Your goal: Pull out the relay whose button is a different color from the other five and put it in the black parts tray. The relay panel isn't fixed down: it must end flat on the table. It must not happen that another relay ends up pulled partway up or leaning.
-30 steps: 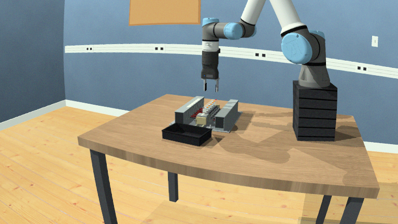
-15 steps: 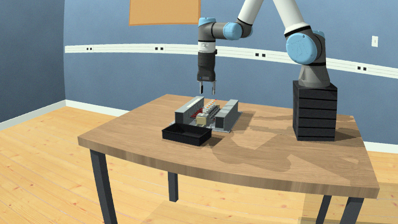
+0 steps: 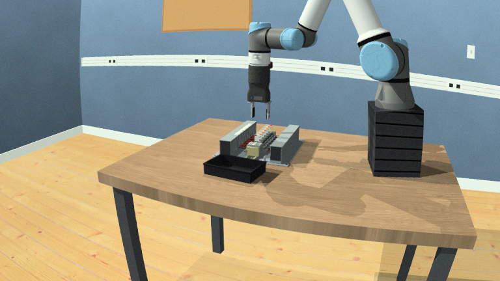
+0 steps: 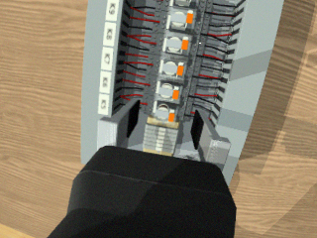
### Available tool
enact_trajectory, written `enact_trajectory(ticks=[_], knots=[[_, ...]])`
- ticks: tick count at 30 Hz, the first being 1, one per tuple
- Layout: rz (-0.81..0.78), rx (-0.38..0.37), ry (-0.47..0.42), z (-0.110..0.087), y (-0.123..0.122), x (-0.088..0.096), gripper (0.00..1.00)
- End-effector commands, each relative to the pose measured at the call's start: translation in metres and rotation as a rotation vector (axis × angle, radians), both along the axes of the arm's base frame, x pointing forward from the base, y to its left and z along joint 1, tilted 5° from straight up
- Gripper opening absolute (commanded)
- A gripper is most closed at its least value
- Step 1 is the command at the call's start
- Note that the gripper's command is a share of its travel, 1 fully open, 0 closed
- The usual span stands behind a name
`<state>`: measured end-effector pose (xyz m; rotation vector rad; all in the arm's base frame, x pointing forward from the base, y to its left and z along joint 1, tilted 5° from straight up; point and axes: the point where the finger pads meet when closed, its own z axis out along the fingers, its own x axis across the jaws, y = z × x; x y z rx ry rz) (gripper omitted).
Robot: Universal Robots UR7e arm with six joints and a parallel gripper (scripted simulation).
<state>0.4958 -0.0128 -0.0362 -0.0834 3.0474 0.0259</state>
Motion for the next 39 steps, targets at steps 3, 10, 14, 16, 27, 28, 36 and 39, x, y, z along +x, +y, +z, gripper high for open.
enact_trajectory(ticks=[3,10,14,16,27,28,36,39], knots=[[0.0,0.0,-0.002,0.0006,-0.0001,0.0005,0.98],[0.0,0.0,-0.002,0.0006,-0.0001,0.0005,0.98],[0.0,0.0,-0.002,0.0006,-0.0001,0.0005,0.98],[0.0,0.0,-0.002,0.0006,-0.0001,0.0005,0.98],[0.0,0.0,-0.002,0.0006,-0.0001,0.0005,0.98],[0.0,0.0,-0.002,0.0006,-0.0001,0.0005,0.98],[0.0,0.0,-0.002,0.0005,-0.0009,0.0005,0.98],[0.0,0.0,-0.002,0.0001,-0.0058,0.0008,0.98]])
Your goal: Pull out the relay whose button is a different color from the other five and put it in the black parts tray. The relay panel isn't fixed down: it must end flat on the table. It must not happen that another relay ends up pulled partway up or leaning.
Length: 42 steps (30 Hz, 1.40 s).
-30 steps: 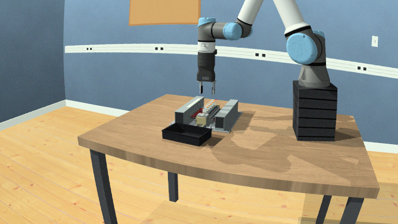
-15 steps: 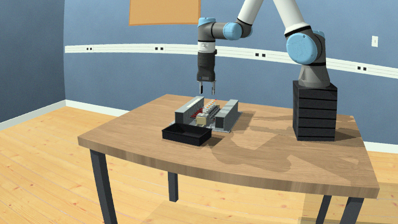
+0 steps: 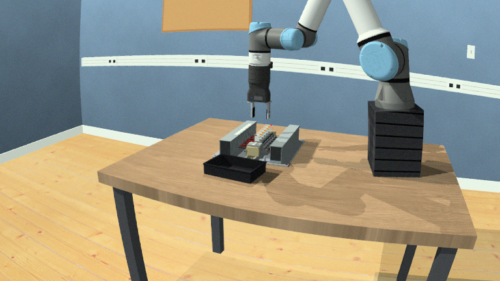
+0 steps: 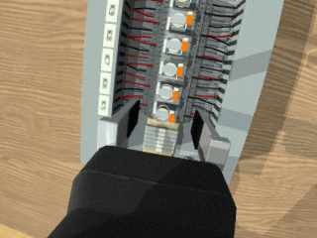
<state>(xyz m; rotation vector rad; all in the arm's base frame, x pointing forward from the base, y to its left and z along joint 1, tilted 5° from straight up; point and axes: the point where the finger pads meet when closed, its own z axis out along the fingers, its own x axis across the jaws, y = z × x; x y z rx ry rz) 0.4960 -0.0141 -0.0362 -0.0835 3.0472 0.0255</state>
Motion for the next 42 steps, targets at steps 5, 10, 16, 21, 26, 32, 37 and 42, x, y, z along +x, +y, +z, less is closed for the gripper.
enact_trajectory(ticks=[5,10,16,21,26,32,37,42], knots=[[0.0,0.0,-0.001,-0.001,-0.015,0.001,0.98],[0.0,0.0,-0.001,-0.003,-0.044,0.003,0.98],[0.0,0.0,-0.001,-0.006,-0.087,0.006,0.98],[0.0,0.0,-0.001,-0.007,-0.105,0.007,0.98],[0.0,0.0,-0.001,-0.009,-0.121,0.008,0.98],[0.0,0.0,-0.001,-0.009,-0.123,0.008,0.98],[0.0,0.0,-0.001,-0.009,-0.123,0.008,0.98],[0.0,0.0,-0.001,-0.009,-0.123,0.008,0.98]])
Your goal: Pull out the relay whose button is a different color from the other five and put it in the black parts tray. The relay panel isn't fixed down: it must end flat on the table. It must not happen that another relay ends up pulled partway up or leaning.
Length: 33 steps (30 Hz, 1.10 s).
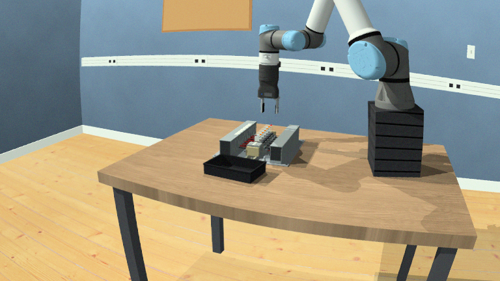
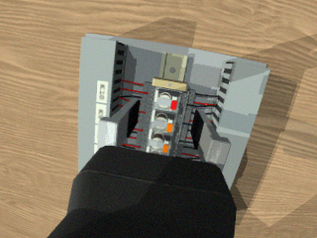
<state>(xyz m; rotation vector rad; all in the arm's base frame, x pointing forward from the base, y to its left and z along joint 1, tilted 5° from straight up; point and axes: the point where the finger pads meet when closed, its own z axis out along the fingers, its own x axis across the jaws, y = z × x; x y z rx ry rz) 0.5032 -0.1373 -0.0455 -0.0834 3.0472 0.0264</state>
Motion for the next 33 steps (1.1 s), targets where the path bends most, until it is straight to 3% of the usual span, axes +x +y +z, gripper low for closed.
enact_trajectory(ticks=[1,24,33], knots=[[0.0,-0.001,-0.001,0.0006,-0.0002,0.0004,0.98],[0.0,-0.001,-0.001,0.0004,-0.0002,0.0004,0.98],[0.0,-0.001,-0.001,-0.0087,-0.0001,0.0014,0.98]])
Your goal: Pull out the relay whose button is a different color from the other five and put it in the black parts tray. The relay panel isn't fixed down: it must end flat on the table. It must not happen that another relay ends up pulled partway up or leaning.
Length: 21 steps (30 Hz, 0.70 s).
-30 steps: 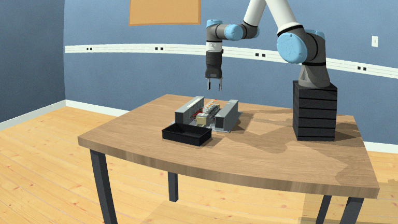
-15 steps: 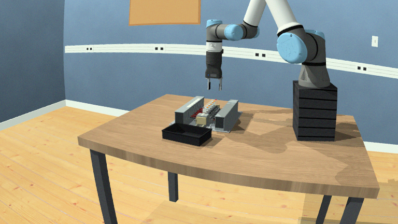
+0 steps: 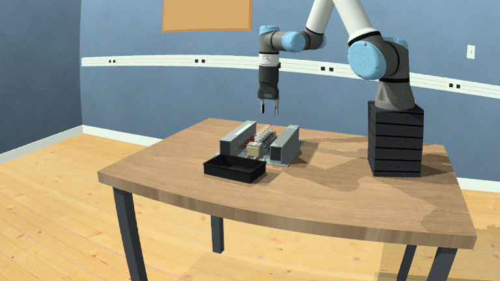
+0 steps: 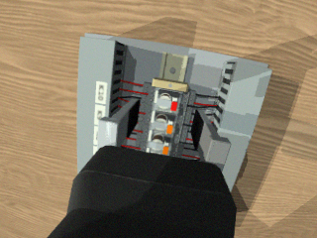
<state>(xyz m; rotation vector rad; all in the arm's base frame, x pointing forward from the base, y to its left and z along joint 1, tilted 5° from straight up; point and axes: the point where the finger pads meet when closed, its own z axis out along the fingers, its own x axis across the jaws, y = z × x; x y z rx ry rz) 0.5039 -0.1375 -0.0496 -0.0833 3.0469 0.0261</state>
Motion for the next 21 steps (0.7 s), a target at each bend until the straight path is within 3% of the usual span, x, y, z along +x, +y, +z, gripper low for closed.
enact_trajectory(ticks=[1,12,21], knots=[[0.0,-0.001,-0.001,-0.007,0.0,0.001,0.98],[0.0,-0.001,-0.001,-0.035,0.001,0.004,0.98],[0.0,-0.001,-0.001,-0.039,0.001,0.004,0.98]])
